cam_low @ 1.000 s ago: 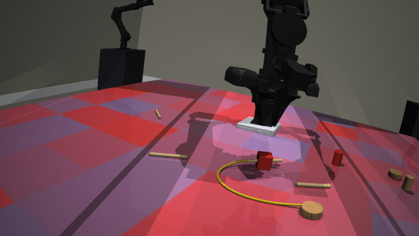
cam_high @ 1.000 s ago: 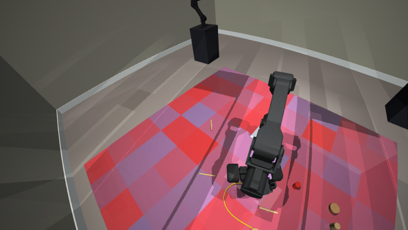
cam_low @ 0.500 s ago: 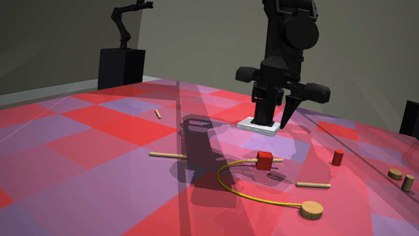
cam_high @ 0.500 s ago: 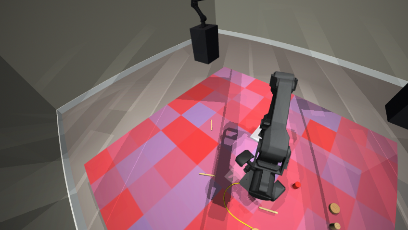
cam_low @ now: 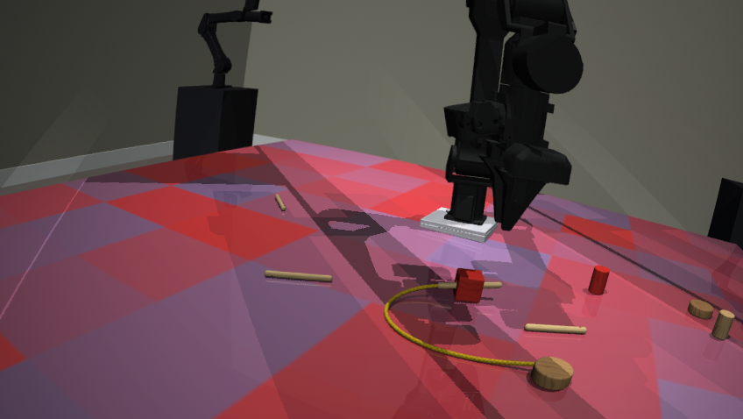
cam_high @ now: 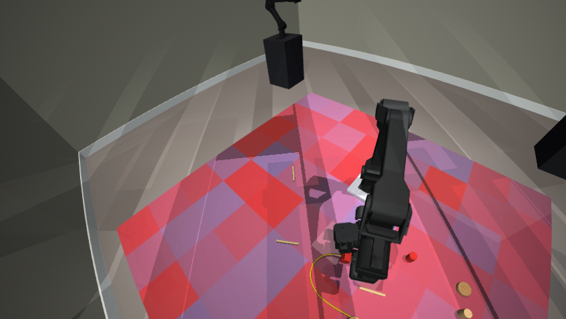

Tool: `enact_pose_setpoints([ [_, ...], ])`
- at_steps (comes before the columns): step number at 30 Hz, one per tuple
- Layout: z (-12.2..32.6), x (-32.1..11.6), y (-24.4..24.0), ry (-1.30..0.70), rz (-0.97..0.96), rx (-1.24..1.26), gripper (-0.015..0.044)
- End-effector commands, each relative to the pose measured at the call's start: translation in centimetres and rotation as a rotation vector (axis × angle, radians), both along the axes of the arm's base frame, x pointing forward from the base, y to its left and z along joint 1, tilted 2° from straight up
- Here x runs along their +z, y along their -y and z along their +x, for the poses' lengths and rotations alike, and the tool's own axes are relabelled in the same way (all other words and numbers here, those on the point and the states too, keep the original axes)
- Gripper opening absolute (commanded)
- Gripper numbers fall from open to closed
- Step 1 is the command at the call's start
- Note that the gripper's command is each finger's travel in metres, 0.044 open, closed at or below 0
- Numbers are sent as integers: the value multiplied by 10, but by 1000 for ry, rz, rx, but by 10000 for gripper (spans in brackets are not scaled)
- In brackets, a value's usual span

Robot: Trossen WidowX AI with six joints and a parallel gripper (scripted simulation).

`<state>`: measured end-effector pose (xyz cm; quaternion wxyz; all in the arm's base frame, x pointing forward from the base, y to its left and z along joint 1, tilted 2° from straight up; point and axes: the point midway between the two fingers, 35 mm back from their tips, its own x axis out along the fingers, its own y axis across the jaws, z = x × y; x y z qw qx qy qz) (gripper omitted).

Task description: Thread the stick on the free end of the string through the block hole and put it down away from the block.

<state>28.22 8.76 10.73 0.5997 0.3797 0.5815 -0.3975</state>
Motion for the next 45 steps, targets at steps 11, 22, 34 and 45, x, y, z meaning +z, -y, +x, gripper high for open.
enact_pose_setpoints([
  [11,0,-9,-2,-3,6,-63,123],
  [22,1,-27,-2,-3,6,-63,123],
  [34,1,-47,-1,-3,6,-63,123],
  [45,0,-65,0,-3,6,-63,123],
])
